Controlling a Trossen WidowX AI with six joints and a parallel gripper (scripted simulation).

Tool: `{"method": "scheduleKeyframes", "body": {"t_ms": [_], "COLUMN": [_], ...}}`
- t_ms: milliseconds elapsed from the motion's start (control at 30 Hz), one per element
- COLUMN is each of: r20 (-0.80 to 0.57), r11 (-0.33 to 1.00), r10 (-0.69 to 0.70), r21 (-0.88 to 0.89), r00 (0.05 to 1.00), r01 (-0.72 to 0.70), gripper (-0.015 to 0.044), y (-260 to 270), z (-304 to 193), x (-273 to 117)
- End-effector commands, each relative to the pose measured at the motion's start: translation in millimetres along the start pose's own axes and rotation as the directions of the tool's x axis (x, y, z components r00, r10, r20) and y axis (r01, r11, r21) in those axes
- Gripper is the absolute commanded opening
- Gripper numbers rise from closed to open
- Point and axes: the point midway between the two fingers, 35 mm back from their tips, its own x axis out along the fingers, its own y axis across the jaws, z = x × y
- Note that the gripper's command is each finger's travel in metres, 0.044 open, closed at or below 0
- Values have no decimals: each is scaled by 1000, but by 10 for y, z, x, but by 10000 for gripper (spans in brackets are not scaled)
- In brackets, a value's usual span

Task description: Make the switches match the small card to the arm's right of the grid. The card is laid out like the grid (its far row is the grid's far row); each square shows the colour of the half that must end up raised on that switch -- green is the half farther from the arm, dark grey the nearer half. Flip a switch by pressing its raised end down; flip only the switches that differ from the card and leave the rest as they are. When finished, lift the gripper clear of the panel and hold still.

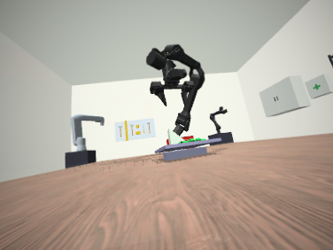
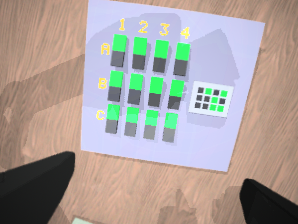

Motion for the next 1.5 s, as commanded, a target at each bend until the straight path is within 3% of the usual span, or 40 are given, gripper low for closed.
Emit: {"method": "scheduleKeyframes", "body": {"t_ms": [0,233,467,633,1467], "r20": [0,29,30,4,5], "r11": [1000,1000,1000,1000,1000], "r10": [-2,-23,-22,-21,-20], "r21": [0,-21,-22,-22,-22], "r00": [1000,999,999,1000,1000], "r01": [2,24,23,21,20], "gripper": [374,190,6,0,0], "y": [-2,96,103,100,98], "z": [17,550,562,582,590], "x": [23,886,911,1261,1501]}}
